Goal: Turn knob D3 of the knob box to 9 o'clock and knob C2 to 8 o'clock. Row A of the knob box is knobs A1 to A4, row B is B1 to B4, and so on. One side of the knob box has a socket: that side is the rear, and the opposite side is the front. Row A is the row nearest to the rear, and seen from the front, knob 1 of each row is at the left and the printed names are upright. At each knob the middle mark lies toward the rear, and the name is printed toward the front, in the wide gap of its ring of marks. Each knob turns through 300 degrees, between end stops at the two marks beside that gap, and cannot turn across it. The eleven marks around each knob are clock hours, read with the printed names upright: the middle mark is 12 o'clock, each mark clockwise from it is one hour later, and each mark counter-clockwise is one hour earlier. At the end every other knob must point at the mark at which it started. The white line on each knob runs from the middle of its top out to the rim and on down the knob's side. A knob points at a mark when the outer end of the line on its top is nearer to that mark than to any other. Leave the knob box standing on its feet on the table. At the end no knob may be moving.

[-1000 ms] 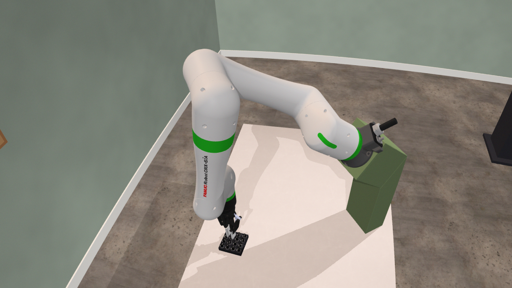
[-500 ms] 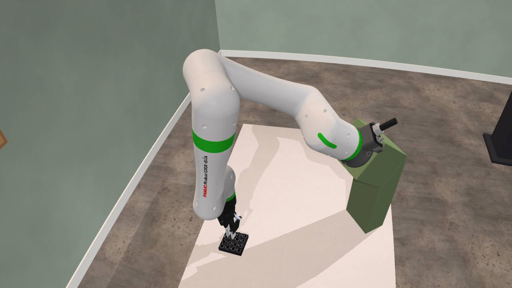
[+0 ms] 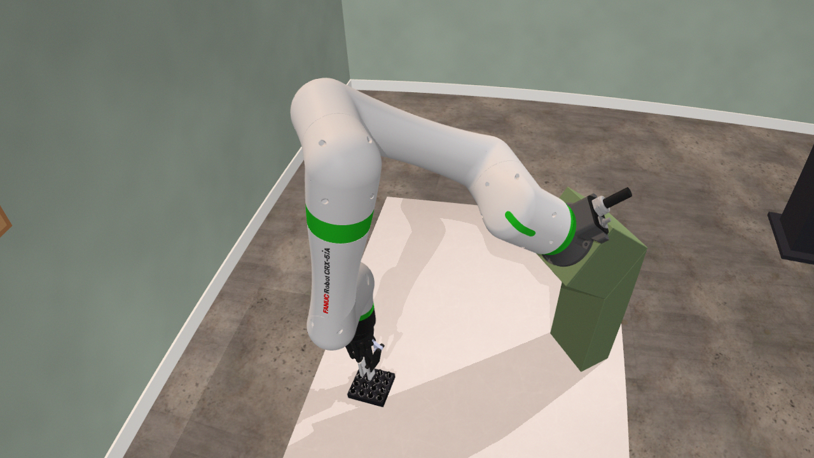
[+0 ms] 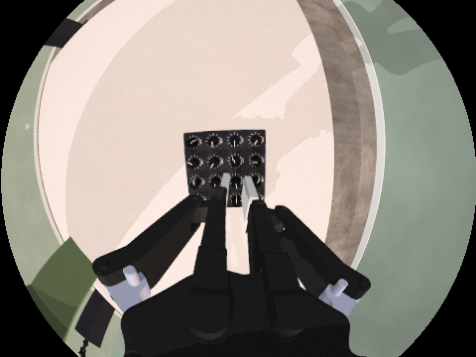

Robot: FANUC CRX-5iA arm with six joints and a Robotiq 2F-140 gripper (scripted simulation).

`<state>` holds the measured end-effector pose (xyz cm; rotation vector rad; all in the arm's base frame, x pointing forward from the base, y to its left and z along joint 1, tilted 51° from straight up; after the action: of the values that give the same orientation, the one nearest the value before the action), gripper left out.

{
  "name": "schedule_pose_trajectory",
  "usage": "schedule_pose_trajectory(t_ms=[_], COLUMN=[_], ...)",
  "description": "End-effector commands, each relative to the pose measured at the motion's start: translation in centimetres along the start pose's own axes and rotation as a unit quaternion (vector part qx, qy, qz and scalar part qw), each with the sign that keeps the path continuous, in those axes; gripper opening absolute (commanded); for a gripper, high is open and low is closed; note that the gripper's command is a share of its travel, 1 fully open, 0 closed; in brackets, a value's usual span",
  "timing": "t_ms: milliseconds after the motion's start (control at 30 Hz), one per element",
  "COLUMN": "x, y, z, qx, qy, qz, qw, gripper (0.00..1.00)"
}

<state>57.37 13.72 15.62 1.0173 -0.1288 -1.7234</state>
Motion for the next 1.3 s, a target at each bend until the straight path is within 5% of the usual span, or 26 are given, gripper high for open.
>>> schedule_pose_trajectory(t_ms=[0,1267], x=[0.0,0.0], y=[0.0,0.0], z=[0.0,-1.4], qx=[0.000,0.000], qy=[0.000,0.000], qz=[0.000,0.000], qw=[1.000,1.000], gripper=[0.12,0.12])
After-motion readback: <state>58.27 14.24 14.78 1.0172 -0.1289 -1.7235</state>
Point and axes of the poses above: the point where the finger pads meet when closed, its own z axis back along the fingers, its own y axis across the jaws, x = y × z, the point moved 9 cm from there along z, back along the fingers, and after that the axes turned 5 degrees about z, right-handed, at the moved point
